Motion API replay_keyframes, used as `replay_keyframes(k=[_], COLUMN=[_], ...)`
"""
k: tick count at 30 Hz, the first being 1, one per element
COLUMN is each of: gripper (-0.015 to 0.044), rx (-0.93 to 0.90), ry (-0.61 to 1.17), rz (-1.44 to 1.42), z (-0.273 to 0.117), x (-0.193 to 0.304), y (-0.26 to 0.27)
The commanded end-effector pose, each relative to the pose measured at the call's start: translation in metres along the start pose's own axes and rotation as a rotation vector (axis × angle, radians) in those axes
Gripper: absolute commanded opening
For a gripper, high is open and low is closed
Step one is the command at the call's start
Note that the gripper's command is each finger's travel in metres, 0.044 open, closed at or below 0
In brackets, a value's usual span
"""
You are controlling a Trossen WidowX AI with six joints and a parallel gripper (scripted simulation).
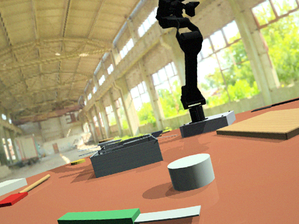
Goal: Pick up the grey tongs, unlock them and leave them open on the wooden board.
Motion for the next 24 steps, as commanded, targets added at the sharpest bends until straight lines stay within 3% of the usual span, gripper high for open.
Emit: replay_keyframes(k=[1,6,15,24], gripper=[0.0374,0.026,0.026,0.026], rx=[0.007,0.112,0.474,0.98], ry=[-0.003,-0.051,-0.127,-0.097], rz=[-0.011,-0.144,-0.54,-0.936], z=[0.0,-0.005,-0.039,-0.118], x=[-0.001,-0.022,-0.078,-0.145], y=[-0.001,-0.02,-0.068,-0.113])
Point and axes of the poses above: the point midway between the two fingers, 35 mm back from their tips, its own z axis out along the fingers, its own y axis across the jaws, x = y × z, the point moved 4 cm from there along -z, back along the fingers, and after that the axes turned 1 degree about z, right-handed, at the moved point
